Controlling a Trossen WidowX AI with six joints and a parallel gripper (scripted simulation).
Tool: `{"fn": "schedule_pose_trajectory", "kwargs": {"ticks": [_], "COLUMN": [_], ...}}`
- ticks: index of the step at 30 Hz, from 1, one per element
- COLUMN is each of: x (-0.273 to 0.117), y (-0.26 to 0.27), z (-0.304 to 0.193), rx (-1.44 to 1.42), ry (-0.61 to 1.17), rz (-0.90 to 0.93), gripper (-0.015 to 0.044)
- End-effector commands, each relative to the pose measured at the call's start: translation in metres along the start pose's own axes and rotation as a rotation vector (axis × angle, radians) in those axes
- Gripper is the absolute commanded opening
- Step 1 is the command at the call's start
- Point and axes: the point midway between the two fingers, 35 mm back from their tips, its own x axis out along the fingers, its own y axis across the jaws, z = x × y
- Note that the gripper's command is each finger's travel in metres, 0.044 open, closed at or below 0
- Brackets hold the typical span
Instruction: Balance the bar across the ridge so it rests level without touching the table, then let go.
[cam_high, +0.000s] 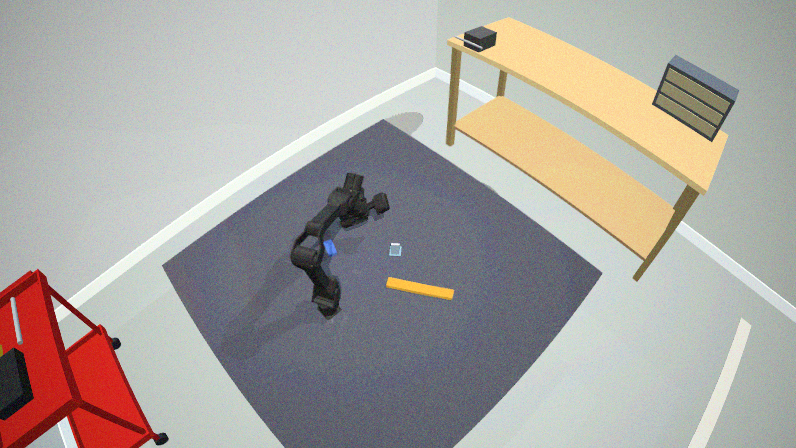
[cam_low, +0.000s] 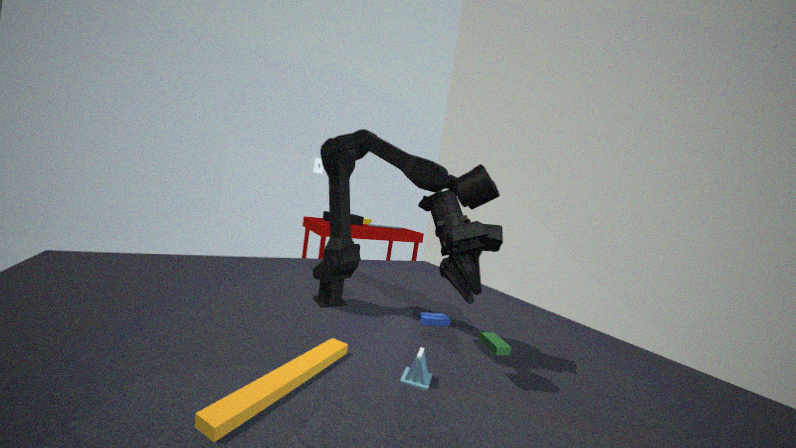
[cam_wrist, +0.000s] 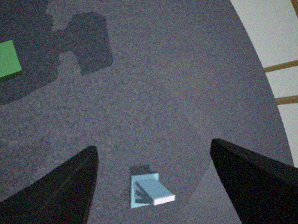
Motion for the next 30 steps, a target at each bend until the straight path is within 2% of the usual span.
{"fn": "schedule_pose_trajectory", "kwargs": {"ticks": [1, 30], "x": [0.006, 0.025], "y": [-0.009, -0.071], "z": [-0.010, -0.120], "rx": [0.079, 0.880], "ry": [0.041, 0.388], "rz": [0.010, 0.032], "gripper": [0.0315, 0.0315]}}
